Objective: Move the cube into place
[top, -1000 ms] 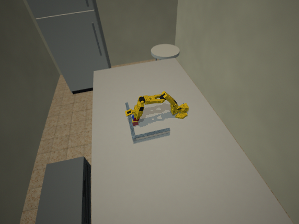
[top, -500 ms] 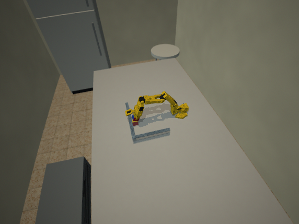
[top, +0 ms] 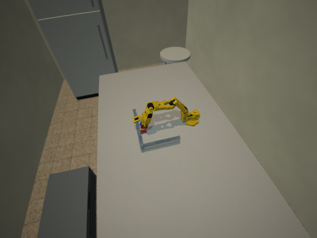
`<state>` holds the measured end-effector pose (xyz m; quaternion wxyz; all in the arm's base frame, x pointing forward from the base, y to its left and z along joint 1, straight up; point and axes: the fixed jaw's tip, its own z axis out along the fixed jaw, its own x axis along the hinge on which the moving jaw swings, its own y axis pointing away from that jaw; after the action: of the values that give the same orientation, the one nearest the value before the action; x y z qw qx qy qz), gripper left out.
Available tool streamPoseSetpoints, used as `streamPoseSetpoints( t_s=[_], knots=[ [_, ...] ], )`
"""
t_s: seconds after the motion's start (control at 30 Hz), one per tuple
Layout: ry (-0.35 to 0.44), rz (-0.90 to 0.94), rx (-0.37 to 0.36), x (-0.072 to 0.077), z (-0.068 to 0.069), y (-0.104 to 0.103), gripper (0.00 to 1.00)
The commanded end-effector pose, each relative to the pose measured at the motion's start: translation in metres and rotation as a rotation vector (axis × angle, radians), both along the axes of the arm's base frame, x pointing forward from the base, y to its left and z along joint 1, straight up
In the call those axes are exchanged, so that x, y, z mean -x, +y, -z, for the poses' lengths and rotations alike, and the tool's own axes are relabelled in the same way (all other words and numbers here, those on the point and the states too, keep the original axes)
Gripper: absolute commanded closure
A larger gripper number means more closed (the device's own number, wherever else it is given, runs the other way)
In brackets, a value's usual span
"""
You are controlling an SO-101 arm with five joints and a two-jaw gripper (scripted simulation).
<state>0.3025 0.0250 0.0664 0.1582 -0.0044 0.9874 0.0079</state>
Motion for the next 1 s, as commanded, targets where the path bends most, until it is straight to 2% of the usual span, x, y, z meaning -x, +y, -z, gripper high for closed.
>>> streamPoseSetpoints(
  t_s=[0.0, 0.87, 0.97],
  knots=[
    [-0.081, 0.008, -0.007, -0.007, -0.019, -0.0003, 0.78],
    [-0.082, 0.012, -0.009, -0.0071, -0.019, -0.0004, 0.78],
    [-0.104, 0.016, -0.01, -0.0103, -0.0218, -0.0021, 0.78]
  ],
)
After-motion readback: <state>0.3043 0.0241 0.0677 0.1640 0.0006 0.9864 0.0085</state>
